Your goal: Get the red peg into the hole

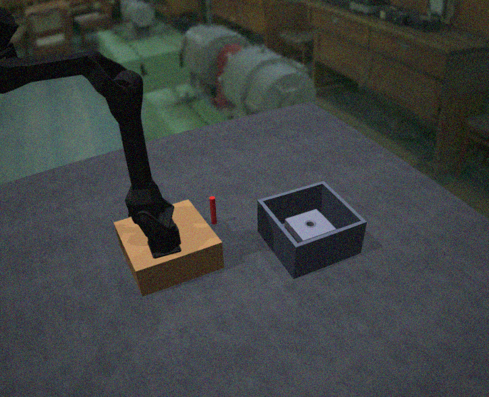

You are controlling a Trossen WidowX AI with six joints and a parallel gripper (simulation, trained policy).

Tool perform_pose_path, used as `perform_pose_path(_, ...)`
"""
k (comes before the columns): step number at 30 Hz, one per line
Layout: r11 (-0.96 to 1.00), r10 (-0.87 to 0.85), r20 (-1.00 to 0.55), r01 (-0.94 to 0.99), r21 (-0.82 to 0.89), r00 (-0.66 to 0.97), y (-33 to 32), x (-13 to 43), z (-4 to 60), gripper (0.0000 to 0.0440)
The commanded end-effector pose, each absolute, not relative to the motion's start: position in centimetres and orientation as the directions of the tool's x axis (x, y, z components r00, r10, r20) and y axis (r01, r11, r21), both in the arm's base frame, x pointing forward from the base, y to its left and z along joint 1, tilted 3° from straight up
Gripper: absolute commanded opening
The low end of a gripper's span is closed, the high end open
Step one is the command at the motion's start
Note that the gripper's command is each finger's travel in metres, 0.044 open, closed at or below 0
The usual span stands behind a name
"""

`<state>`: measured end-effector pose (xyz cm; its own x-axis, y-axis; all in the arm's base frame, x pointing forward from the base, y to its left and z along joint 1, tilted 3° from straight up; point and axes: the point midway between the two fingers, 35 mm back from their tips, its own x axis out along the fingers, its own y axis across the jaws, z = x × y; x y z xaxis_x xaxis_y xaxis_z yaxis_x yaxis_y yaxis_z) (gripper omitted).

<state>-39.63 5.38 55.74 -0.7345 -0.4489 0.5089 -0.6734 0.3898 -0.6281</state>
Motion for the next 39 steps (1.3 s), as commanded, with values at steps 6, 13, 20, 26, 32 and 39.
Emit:
perform_pose_path(6, 0.258, -0.286, 0.47, -0.54, -0.801, -0.835, 10.8, -39.6, 54.1, 0.044)
perform_pose_path(13, 0.106, -0.141, 0.422, -0.438, -0.893, -0.896, 15.5, -39.0, 52.3, 0.044)
perform_pose_path(20, -0.068, 0.009, 0.364, -0.364, -0.929, -0.931, 20.0, -37.7, 50.4, 0.044)
perform_pose_path(26, -0.224, 0.138, 0.307, -0.331, -0.917, -0.942, 23.7, -36.1, 48.7, 0.044)
perform_pose_path(32, -0.371, 0.264, 0.243, -0.331, -0.868, -0.933, 27.1, -34.0, 46.9, 0.044)
perform_pose_path(39, -0.518, 0.404, 0.163, -0.372, -0.77, -0.9, 30.8, -31.0, 44.7, 0.044)
